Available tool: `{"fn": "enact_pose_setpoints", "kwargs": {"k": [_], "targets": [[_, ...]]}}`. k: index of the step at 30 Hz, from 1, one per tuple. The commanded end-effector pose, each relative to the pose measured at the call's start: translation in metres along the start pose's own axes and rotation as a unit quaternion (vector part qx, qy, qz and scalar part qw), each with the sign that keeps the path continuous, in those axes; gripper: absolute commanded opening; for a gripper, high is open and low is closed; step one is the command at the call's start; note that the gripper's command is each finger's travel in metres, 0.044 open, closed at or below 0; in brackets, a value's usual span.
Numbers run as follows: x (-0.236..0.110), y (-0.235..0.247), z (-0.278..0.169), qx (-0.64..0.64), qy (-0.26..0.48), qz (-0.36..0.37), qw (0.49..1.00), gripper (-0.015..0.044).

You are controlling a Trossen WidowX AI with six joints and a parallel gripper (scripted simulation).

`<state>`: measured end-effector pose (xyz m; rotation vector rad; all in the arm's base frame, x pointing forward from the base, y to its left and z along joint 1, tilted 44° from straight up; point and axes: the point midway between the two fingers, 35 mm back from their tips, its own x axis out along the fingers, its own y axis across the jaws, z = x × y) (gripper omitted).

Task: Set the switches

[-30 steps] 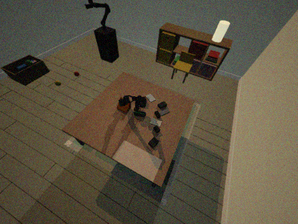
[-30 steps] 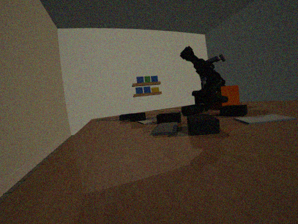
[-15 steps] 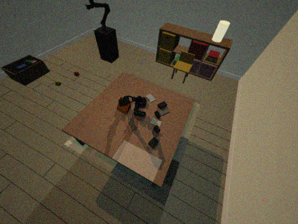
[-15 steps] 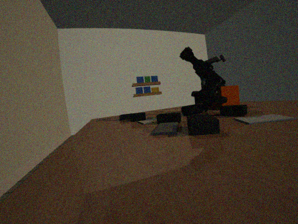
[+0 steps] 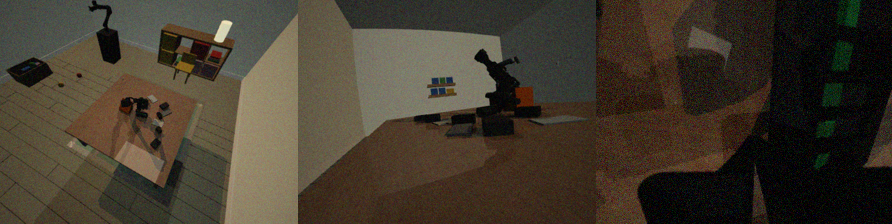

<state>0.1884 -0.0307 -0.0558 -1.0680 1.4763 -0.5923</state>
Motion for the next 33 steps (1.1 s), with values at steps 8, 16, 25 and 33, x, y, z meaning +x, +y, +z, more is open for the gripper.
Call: {"fn": "enact_pose_setpoints", "kwargs": {"k": [8, 16, 25, 33], "targets": [[0.001, -0.008, 0.001, 0.002, -0.004, 0.0, 1.0, 0.0], [0.004, -0.017, 0.001, 0.002, -0.003, -0.001, 1.0, 0.0], [0.007, -0.027, 0.002, 0.002, -0.003, -0.001, 1.0, 0.0], [0.01, -0.036, 0.004, 0.002, -0.003, -0.001, 1.0, 0.0]]}}
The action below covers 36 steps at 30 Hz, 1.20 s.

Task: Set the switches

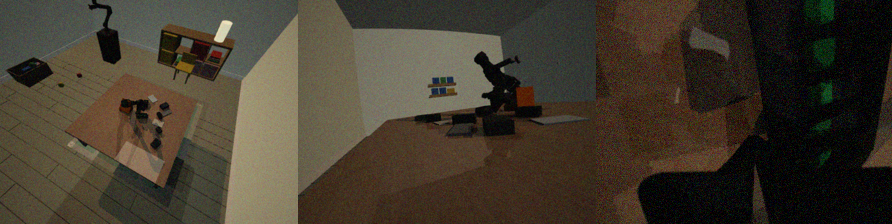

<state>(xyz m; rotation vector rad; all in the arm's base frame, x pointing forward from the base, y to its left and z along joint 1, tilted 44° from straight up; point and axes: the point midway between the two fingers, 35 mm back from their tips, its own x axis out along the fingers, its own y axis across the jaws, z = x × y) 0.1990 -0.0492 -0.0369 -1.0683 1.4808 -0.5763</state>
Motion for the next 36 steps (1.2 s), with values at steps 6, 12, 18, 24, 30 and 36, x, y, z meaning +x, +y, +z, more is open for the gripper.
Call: {"fn": "enact_pose_setpoints", "kwargs": {"k": [6, 12, 18, 24, 30, 36], "targets": [[0.004, -0.014, 0.003, 0.007, -0.001, -0.006, 1.0, 0.0], [0.006, -0.02, 0.005, 0.007, -0.001, -0.007, 1.0, 0.0], [0.007, -0.026, 0.008, 0.007, -0.001, -0.007, 1.0, 0.0], [0.008, -0.03, 0.009, 0.007, -0.001, -0.007, 1.0, 0.0], [0.01, -0.035, 0.011, 0.007, -0.001, -0.007, 1.0, 0.0], [0.009, -0.029, 0.008, -0.006, 0.001, 0.0, 1.0, 0.0]]}}
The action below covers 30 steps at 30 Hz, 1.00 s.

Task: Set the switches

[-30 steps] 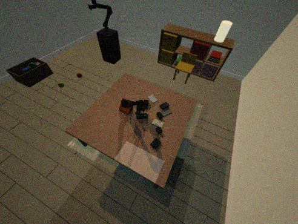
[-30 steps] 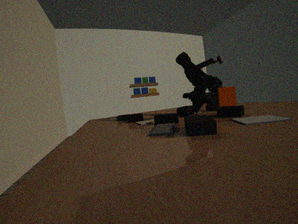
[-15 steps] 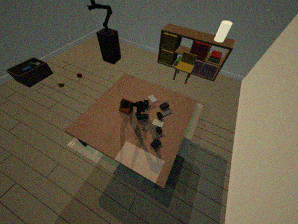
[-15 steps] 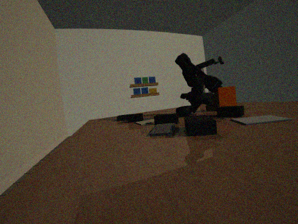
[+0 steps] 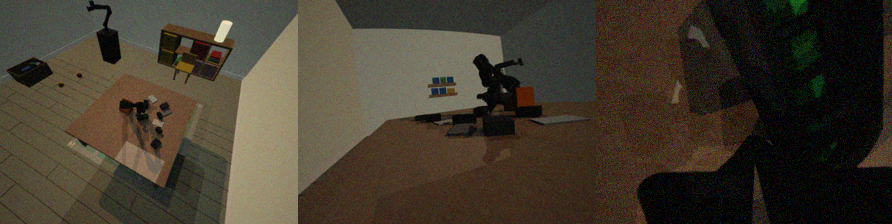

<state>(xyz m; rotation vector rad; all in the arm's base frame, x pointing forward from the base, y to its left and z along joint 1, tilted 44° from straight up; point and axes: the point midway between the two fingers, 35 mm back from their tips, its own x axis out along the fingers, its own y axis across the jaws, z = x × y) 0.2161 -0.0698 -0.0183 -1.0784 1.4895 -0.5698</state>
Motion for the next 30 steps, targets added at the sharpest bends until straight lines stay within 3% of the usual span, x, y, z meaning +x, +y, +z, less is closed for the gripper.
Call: {"fn": "enact_pose_setpoints", "kwargs": {"k": [1, 10, 17, 30], "targets": [[-0.005, 0.005, 0.001, 0.001, -0.002, 0.003, 1.0, 0.0], [-0.071, 0.052, -0.008, 0.013, -0.004, -0.002, 1.0, 0.0], [-0.072, 0.052, -0.008, 0.01, -0.005, -0.002, 1.0, 0.0], [-0.054, -0.009, -0.015, -0.18, -0.06, -0.011, 0.982, 0.0]]}}
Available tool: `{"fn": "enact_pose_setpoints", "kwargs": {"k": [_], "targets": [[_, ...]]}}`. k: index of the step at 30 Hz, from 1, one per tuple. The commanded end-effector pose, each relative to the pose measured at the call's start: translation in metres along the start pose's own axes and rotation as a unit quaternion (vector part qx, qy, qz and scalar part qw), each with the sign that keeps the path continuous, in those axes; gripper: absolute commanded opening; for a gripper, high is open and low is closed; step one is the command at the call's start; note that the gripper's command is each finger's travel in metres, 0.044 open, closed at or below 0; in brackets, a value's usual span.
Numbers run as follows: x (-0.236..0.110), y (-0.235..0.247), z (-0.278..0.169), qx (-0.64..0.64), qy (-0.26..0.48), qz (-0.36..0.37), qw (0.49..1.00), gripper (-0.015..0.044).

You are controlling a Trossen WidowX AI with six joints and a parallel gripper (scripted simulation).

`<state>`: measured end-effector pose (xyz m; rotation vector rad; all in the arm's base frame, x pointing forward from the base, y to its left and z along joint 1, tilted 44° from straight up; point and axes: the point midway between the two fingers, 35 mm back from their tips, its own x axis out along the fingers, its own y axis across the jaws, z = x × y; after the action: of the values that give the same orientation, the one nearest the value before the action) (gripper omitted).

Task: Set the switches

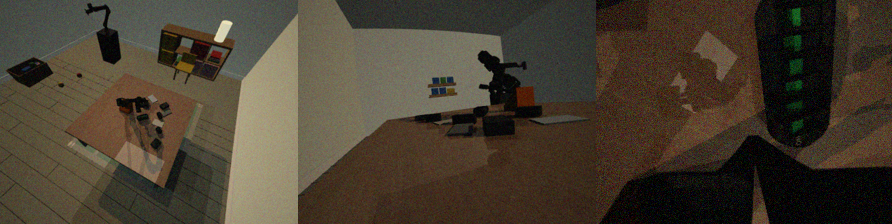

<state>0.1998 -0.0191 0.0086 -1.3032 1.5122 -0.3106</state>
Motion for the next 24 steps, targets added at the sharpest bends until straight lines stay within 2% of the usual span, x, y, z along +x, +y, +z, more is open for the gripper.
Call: {"fn": "enact_pose_setpoints", "kwargs": {"k": [1, 24], "targets": [[0.004, -0.013, -0.009, -0.042, -0.011, -0.01, 0.999, 0.0], [0.03, -0.006, -0.007, -0.061, -0.019, -0.004, 0.998, 0.0]]}}
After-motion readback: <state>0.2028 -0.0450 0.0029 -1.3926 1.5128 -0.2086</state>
